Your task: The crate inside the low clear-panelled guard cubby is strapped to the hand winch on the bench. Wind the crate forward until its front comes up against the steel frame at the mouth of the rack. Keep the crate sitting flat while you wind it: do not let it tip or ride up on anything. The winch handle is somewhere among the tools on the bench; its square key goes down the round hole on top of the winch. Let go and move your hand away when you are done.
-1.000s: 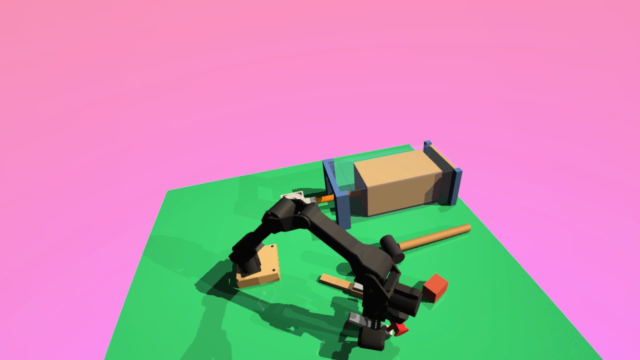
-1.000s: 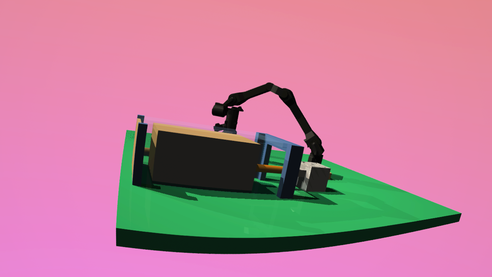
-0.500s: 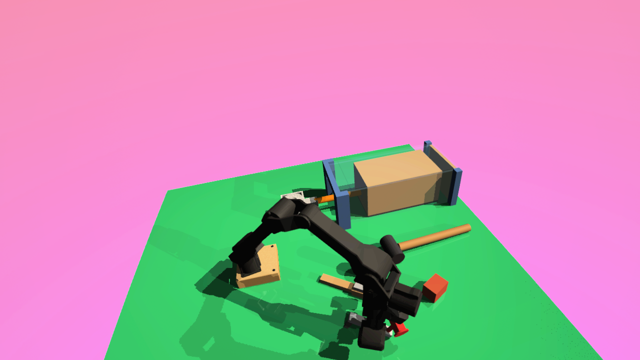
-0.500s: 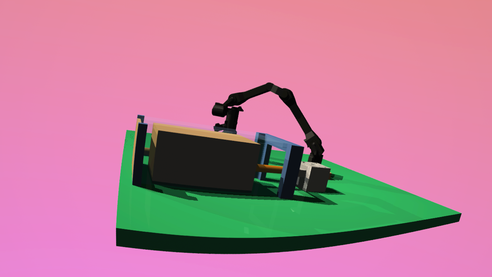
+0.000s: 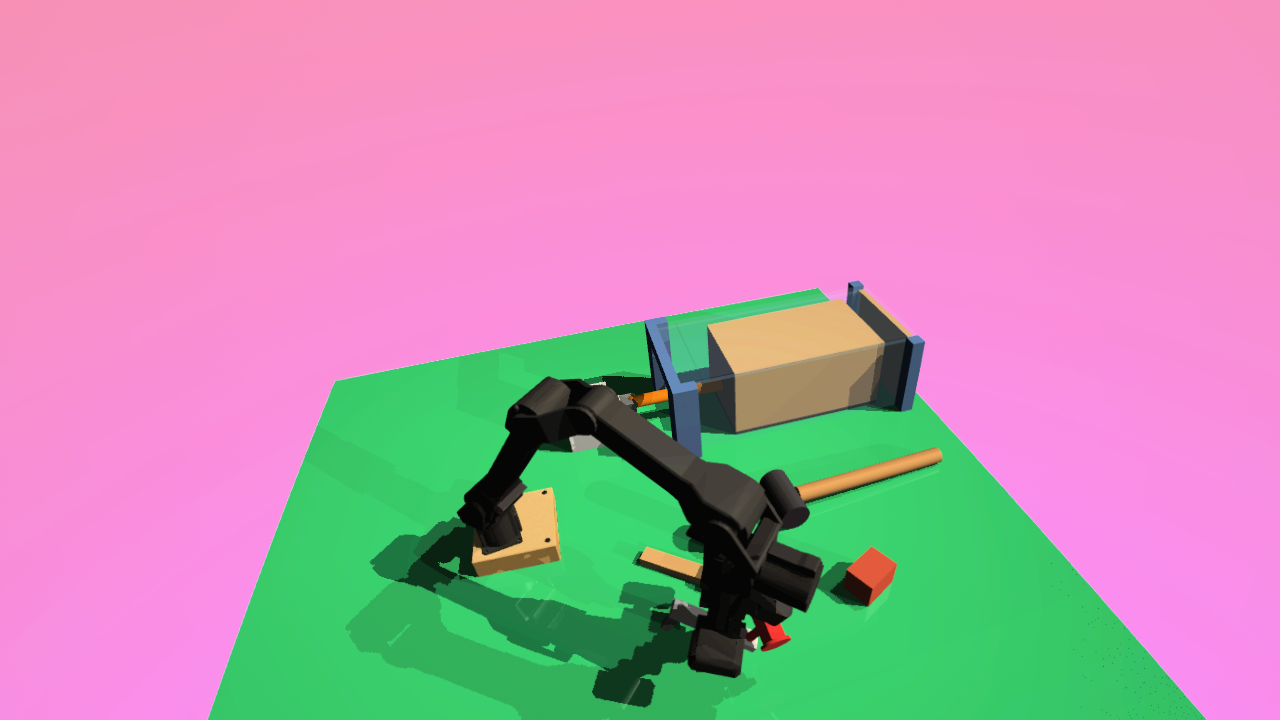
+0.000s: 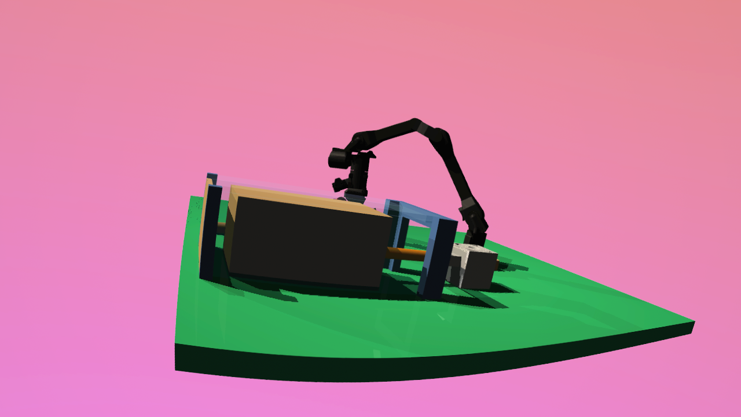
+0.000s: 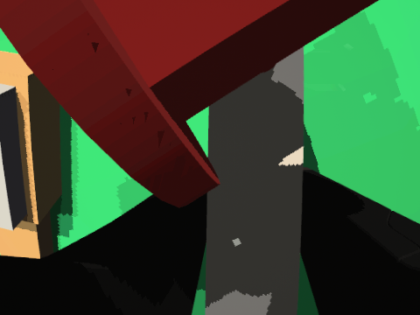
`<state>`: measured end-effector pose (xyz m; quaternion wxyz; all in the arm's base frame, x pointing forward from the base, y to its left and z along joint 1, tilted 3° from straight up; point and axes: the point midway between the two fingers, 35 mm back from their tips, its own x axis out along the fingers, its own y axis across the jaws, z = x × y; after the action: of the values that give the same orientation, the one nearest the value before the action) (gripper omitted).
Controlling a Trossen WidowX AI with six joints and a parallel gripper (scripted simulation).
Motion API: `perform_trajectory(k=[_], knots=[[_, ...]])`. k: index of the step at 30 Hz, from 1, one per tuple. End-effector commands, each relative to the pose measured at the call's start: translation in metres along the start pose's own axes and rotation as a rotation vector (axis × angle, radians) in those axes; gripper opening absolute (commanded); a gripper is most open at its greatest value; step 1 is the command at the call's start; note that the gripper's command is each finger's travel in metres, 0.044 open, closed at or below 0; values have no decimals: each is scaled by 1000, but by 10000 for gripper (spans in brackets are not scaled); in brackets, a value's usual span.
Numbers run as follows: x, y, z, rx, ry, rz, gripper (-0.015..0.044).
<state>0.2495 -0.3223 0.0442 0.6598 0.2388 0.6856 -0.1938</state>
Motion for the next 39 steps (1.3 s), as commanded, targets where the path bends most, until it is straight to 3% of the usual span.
perform_trajectory(k=[1, 12, 39], knots=[[-62, 8, -30, -3, -50, -12, 0], [-79, 18, -47, 2, -51, -4, 0], [-97, 175, -58, 3, -100, -7, 0]])
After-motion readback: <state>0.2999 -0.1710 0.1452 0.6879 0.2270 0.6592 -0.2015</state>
